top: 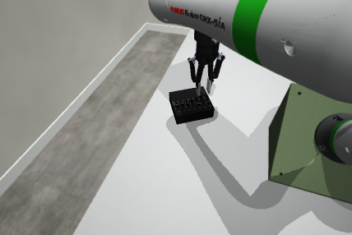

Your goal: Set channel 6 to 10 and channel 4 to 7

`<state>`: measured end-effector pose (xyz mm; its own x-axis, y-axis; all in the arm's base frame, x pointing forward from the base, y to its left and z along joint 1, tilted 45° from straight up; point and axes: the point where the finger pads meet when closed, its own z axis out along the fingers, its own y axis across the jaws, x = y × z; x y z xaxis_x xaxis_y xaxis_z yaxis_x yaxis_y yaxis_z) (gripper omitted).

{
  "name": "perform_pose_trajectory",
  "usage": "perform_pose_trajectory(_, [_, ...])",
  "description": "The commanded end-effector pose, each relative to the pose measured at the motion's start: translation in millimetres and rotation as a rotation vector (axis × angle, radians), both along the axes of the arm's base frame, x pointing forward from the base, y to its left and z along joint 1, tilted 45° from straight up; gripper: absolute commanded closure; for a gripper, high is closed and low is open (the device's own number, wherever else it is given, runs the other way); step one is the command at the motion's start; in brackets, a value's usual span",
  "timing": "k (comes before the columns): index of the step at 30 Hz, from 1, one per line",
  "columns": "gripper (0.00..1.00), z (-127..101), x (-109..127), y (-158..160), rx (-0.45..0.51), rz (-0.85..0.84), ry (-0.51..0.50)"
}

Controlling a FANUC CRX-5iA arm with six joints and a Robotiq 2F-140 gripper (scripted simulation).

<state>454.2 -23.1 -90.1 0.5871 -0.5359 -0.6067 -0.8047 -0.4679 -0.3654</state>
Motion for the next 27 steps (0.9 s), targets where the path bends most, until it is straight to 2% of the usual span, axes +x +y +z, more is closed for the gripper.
perform_pose_trajectory(1, [0.0,2,0,-2,0.0,0.0,0.0])
perform_pose_trajectory(6, [0.0,7,1,-7,0.0,0.0,0.0])
perform_pose_trajectory(19, [0.0,40,5,-40,0.0,0.0,0.0])
perform_pose_trajectory(27, [0.0,45,6,-45,0.0,0.0,0.0])
